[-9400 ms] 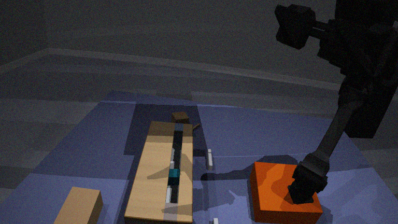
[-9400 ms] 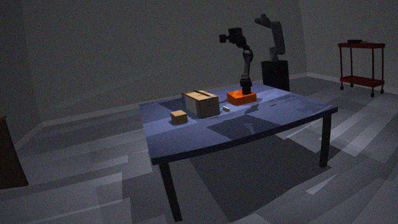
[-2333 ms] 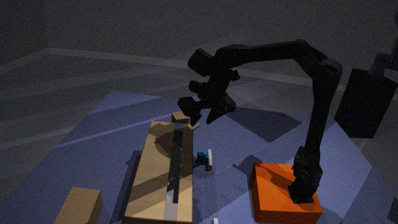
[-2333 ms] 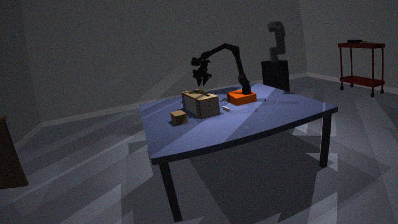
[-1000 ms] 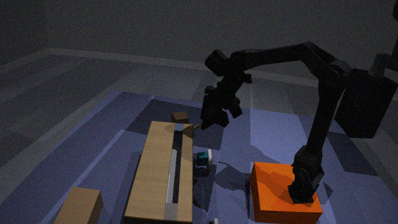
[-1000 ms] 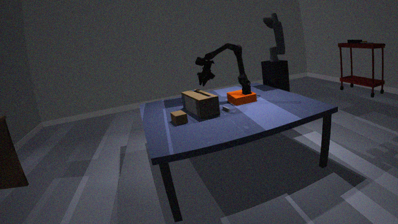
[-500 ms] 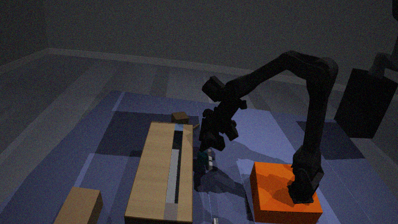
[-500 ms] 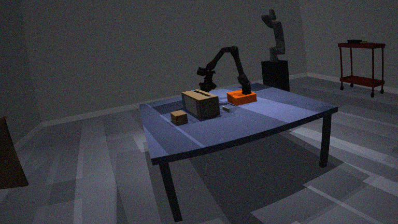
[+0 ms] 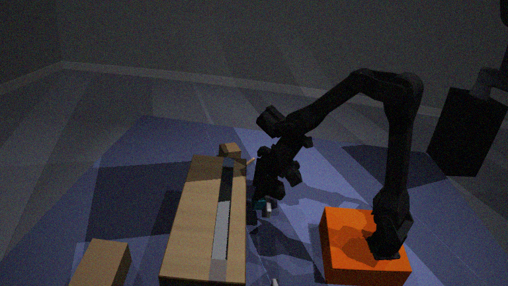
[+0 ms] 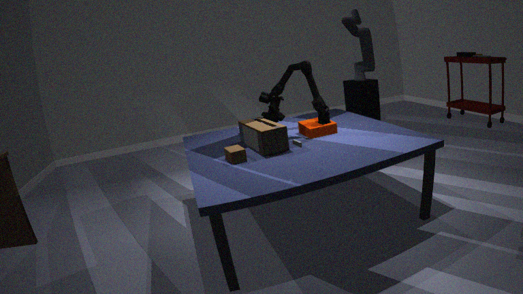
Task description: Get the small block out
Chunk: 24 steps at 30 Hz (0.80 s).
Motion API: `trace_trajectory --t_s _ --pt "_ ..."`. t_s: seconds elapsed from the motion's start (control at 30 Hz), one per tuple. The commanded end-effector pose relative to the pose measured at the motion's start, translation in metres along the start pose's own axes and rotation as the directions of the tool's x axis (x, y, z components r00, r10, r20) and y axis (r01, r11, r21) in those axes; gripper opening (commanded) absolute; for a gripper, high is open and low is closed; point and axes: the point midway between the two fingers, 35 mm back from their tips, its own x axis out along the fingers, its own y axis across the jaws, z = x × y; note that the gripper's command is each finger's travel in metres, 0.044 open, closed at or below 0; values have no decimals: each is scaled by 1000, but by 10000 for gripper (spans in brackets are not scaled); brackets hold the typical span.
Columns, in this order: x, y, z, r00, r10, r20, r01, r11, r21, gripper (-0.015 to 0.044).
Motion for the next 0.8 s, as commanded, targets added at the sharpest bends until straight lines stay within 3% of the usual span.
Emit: trace_trajectory --t_s 0.0,0.67,0.77 --pt "6 0 3 1000 0 2 0 1000 5 285" --pt "33 -2 17 1000 0 3 0 1000 5 285" --pt "33 -2 17 1000 0 3 0 1000 5 206"
